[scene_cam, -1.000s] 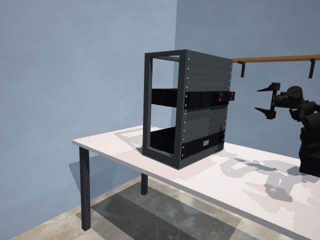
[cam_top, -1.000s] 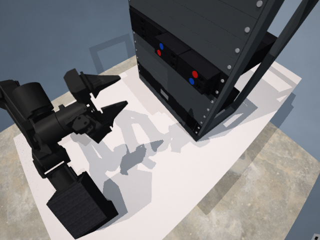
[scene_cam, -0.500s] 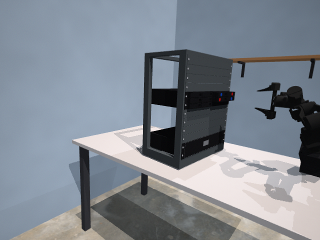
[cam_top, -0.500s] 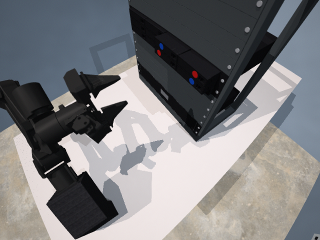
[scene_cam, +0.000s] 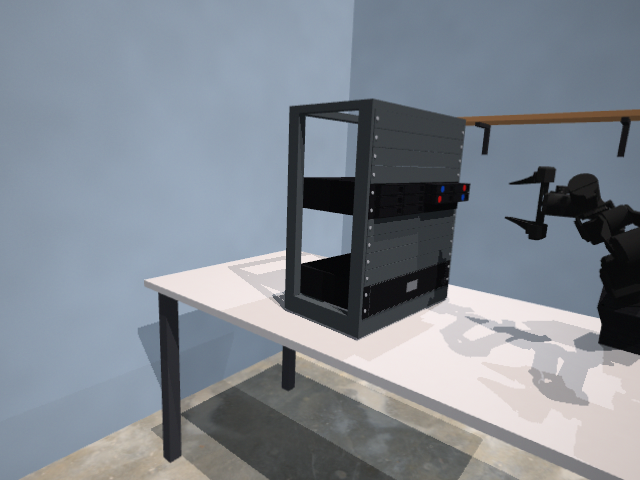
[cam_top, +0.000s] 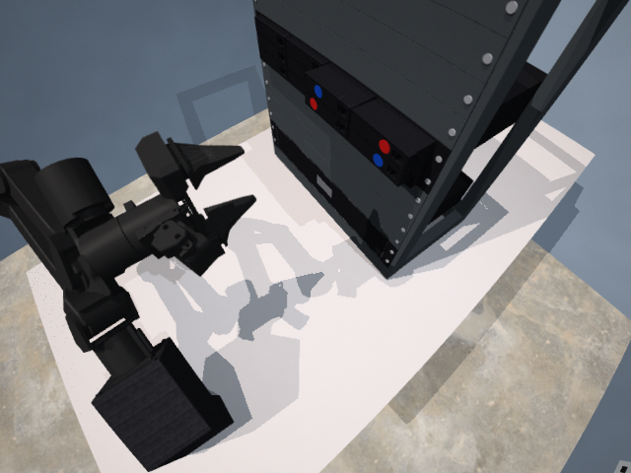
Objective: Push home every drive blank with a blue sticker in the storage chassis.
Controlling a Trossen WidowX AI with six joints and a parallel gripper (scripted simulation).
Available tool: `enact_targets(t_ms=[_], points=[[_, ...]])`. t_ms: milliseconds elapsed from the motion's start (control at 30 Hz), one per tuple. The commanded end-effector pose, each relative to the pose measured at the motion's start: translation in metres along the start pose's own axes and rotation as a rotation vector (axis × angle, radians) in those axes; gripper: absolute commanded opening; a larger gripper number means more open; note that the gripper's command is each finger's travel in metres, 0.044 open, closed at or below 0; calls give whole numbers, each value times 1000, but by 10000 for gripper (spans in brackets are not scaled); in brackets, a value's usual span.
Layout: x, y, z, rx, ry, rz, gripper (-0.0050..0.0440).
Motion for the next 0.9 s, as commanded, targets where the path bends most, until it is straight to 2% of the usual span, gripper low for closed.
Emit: enact_targets(t_ms=[0,133,600,667,867], points=[[-10,13,6,8,-12,6,440],[-14,19,6,8,-12,6,440],[-54,78,4,8,-12,6,440],[-54,78,4,8,-12,6,440],[-69,100,3,8,-12,6,440]])
Point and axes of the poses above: the point midway between the two fingers, 35 mm back from their tips, its own y axis out along the fingers, its own z axis across the jaws, x = y × z, the point moved 1 cm from there along -y, back along the fingers, and after that the axes turned 6 degrees about -y, right-handed, at the moved point
